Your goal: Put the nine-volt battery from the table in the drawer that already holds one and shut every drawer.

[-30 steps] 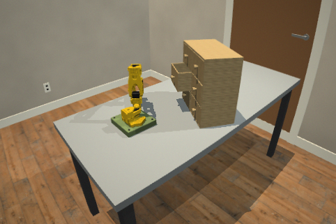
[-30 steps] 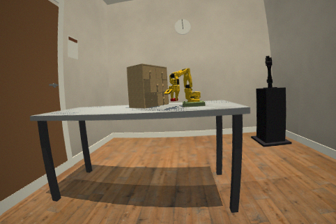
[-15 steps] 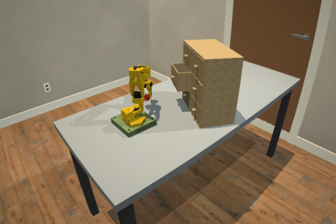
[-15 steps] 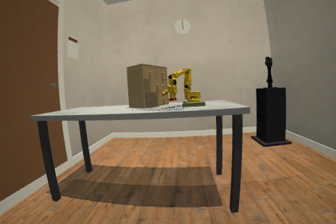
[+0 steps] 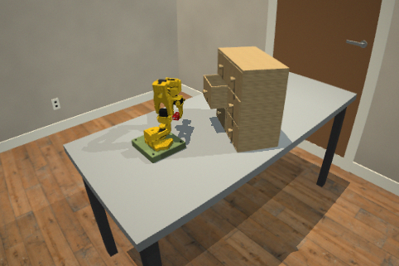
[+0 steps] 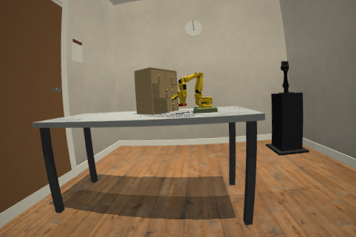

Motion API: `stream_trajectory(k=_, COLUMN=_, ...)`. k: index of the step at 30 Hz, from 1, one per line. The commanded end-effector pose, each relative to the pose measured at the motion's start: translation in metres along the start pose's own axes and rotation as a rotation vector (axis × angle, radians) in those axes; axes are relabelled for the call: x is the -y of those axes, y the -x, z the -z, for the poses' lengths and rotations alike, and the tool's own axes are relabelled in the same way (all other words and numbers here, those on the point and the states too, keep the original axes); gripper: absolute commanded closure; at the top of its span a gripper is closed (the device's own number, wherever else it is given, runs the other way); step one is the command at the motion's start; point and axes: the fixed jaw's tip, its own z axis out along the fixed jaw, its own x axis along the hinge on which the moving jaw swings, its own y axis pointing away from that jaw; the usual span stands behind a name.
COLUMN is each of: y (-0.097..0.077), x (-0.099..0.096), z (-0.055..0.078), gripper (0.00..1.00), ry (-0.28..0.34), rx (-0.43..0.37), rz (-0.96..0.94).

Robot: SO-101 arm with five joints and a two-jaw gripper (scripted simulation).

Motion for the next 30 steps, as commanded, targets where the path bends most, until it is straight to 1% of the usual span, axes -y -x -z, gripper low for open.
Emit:
stream_trajectory(k=1, y=0.001, x=0.002, z=0.001, gripper=1.00, ry=0.002, rx=0.019, rz=-0.009)
stream_trajectory(k=6, y=0.001, x=0.002, z=0.001, gripper=1.00, ry=0.002, rx=0.019, rz=-0.009)
stream_trajectory(k=13, y=-0.002, x=0.031, z=0.001, gripper=1.00, ry=0.003, rx=0.018, rz=-0.193)
stream_trajectory(k=21, y=-0.012, x=0.062, z=0.001, gripper=1.00, ry=0.005, rx=0.017, rz=-0.403)
stream_trajectory(k=23, y=-0.012, x=0.062, z=0.001, gripper=1.00, ry=0.005, rx=0.017, rz=-0.403)
stream_trajectory(k=25, y=-0.016, x=0.069, z=0.001, gripper=1.00, ry=0.006, rx=0.017, rz=-0.454)
stream_trajectory(k=30, y=-0.016, x=0.069, z=0.001, gripper=1.00, ry=0.006, rx=0.017, rz=-0.454)
